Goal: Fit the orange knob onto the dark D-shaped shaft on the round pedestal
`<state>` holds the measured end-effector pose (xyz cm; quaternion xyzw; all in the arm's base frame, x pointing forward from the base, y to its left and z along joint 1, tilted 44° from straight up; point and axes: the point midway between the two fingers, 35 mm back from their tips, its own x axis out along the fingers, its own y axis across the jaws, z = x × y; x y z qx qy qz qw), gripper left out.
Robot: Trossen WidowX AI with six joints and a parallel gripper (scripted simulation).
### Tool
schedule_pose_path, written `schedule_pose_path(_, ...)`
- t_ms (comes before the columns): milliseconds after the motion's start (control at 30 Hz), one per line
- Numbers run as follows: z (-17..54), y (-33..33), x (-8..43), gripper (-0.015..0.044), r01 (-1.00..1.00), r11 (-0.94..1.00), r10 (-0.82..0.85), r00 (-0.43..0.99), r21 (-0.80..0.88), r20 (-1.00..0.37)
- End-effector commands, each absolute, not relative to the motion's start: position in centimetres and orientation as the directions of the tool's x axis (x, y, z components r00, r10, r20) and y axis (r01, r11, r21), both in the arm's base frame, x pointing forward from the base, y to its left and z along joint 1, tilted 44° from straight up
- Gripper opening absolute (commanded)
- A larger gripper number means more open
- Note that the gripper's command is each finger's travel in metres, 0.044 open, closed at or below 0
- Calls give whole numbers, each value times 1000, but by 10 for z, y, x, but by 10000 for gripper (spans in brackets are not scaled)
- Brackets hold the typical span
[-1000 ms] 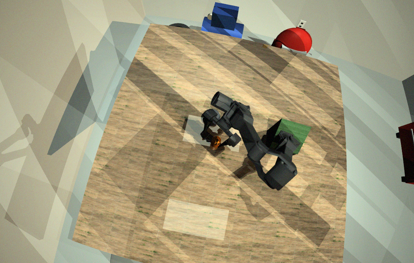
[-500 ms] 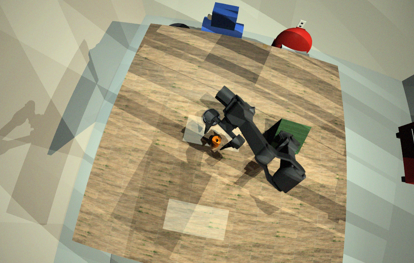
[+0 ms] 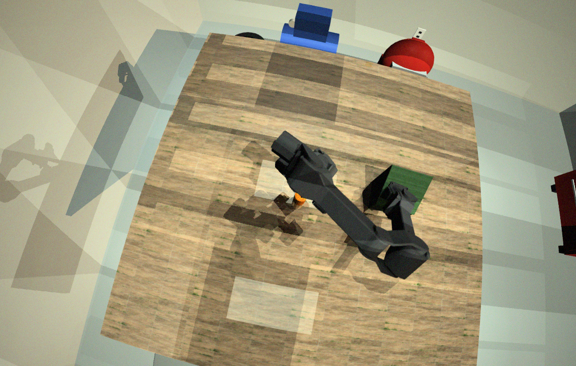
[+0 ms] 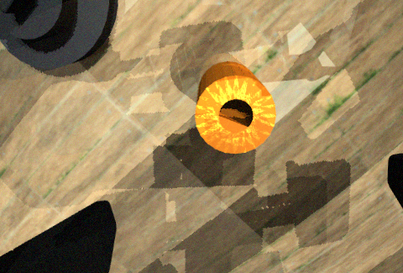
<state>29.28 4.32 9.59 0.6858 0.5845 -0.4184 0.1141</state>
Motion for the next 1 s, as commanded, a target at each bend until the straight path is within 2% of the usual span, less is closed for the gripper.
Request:
schedule_pose_path(0, 94, 42, 291, 440, 890, -294, 692, -53, -348, -720)
schedule_pose_path(133, 94, 42, 291, 440, 916, -253, 692, -53, -311, -720)
schedule_pose_path(267, 94, 42, 291, 440, 998, 6, 692, -53, -68, -720)
schedule_pose_path(400, 94, 42, 291, 440, 940, 278, 692, -53, 197, -720)
schedule_pose_path(533, 94, 43, 291, 440, 745, 508, 692, -53, 433, -720)
schedule_pose_path(700, 94, 43, 291, 440, 351, 688, 692, -53, 635, -720)
schedule_pose_path(833, 94, 43, 291, 440, -7, 721, 692, -53, 693, -720)
schedule_pose_path(967, 94, 43, 291, 440, -69, 717, 692, -53, 694, -720)
